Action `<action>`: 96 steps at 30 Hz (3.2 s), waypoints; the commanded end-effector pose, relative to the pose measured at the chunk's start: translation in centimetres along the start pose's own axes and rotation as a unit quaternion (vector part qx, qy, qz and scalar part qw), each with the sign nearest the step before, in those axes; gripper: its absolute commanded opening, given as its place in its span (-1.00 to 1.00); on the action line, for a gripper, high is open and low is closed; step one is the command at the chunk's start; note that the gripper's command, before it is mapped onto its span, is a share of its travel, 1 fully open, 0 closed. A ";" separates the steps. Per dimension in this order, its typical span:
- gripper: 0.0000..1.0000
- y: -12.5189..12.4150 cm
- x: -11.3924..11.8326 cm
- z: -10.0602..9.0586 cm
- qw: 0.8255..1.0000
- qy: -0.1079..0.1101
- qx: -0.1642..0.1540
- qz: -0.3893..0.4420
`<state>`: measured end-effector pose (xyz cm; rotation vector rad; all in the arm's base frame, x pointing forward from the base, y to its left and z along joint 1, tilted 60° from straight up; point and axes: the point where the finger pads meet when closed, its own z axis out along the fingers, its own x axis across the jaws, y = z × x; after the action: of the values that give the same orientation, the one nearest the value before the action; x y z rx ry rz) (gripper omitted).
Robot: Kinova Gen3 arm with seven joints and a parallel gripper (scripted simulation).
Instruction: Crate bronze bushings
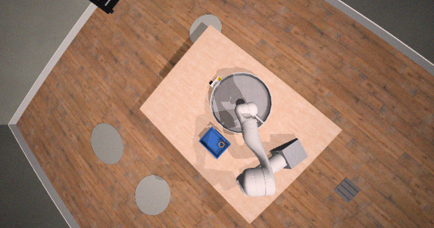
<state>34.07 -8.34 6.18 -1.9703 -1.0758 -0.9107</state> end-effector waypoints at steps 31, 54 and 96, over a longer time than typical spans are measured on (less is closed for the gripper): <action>-1.00 0.0 0.0 -1.6 1.000 0.000 -0.001 0.000; -1.00 0.0 0.0 -2.6 1.000 0.000 -0.001 0.000; -1.00 0.0 0.0 -4.5 1.000 0.000 -0.001 0.000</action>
<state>32.98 -12.00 8.44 -1.9687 -1.0766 -0.9103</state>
